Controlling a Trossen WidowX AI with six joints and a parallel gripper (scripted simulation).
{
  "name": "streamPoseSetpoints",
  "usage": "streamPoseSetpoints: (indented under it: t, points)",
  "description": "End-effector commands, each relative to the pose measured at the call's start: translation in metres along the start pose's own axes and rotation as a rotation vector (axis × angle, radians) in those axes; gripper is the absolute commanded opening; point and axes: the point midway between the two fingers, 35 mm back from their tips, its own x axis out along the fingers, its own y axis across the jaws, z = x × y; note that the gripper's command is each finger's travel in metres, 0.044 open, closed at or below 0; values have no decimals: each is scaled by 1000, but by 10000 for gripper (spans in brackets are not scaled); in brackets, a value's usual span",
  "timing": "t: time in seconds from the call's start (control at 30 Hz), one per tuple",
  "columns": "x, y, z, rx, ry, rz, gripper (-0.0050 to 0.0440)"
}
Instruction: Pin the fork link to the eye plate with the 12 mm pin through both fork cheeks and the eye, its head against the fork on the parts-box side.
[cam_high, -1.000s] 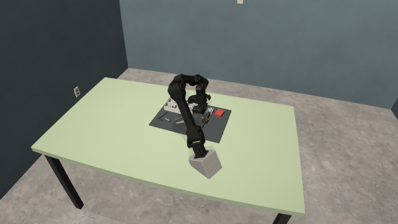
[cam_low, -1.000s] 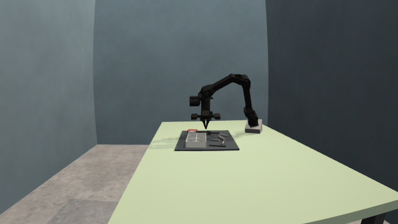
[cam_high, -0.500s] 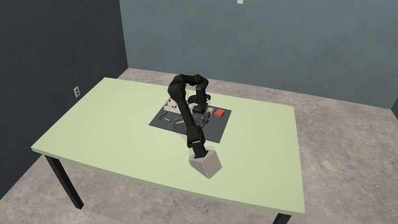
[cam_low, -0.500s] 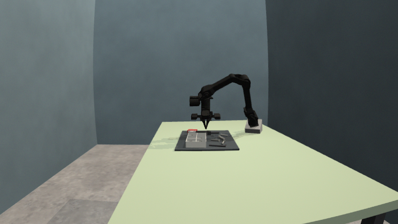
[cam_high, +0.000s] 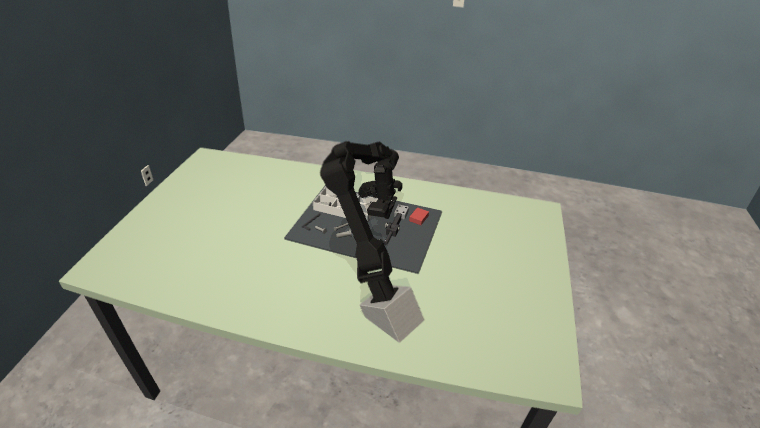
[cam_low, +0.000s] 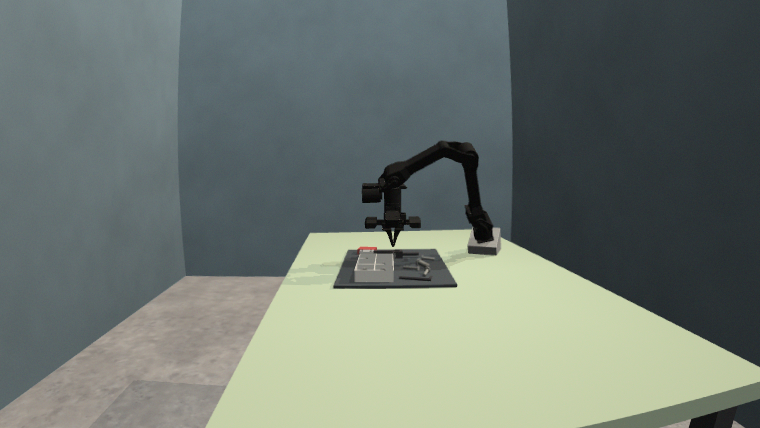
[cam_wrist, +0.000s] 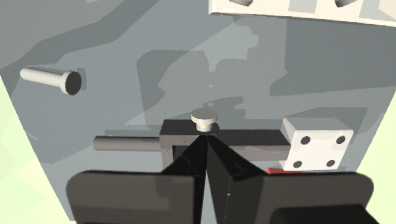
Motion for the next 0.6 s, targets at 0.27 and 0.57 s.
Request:
streamPoseSetpoints:
  t: [0.27, 0.57]
  points:
    - [-9, -2, 4, -19, -38, -30, -50]
    - [-6, -1, 4, -23, -86, -21, -50]
